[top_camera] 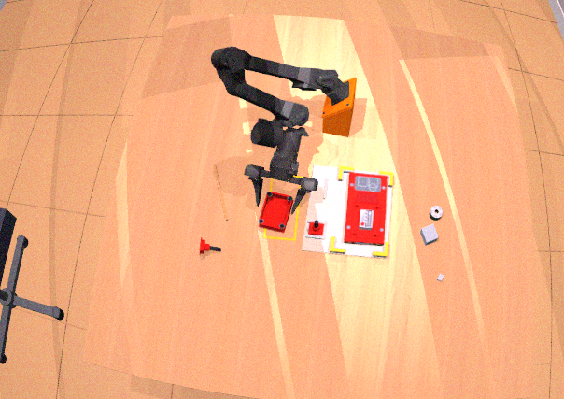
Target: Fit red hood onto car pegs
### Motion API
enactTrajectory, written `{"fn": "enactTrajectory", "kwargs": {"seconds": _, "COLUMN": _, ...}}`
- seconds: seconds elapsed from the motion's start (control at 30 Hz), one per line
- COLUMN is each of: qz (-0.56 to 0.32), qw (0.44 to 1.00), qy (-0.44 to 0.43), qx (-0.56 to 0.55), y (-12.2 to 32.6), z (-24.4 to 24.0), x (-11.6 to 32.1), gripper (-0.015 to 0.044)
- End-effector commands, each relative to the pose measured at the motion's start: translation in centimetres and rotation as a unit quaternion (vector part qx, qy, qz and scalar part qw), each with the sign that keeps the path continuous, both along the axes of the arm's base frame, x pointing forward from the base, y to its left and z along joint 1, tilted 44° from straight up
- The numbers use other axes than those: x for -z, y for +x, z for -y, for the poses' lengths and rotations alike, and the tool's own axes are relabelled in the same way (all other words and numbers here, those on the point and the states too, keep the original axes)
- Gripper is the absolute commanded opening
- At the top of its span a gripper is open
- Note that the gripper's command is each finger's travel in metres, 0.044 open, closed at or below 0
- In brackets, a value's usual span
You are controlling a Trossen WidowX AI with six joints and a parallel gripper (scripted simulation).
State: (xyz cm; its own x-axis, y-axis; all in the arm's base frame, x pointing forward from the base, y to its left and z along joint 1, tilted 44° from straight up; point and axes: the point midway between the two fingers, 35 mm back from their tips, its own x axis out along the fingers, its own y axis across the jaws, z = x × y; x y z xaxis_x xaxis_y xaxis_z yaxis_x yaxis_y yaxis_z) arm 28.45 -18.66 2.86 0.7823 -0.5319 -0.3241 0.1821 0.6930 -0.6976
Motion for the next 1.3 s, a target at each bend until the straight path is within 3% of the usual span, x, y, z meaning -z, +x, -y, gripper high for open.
{"fn": "enactTrajectory", "kwargs": {"seconds": 0.0, "qz": -0.001, "qw": 1.0, "qy": -0.001, "qx": -0.002, "y": 0.0, "z": 0.1, "x": 0.2, "gripper": 0.044}}
{"fn": "enactTrajectory", "kwargs": {"seconds": 1.2, "qz": -0.001, "qw": 1.0, "qy": -0.001, "qx": -0.002, "y": -0.2, "z": 1.3, "x": 1.4, "gripper": 0.044}}
{"fn": "enactTrajectory", "kwargs": {"seconds": 1.27, "qz": 0.0, "qw": 1.0, "qy": 0.0, "qx": 0.0, "y": -0.3, "z": 1.2, "x": 1.3, "gripper": 0.0387}}
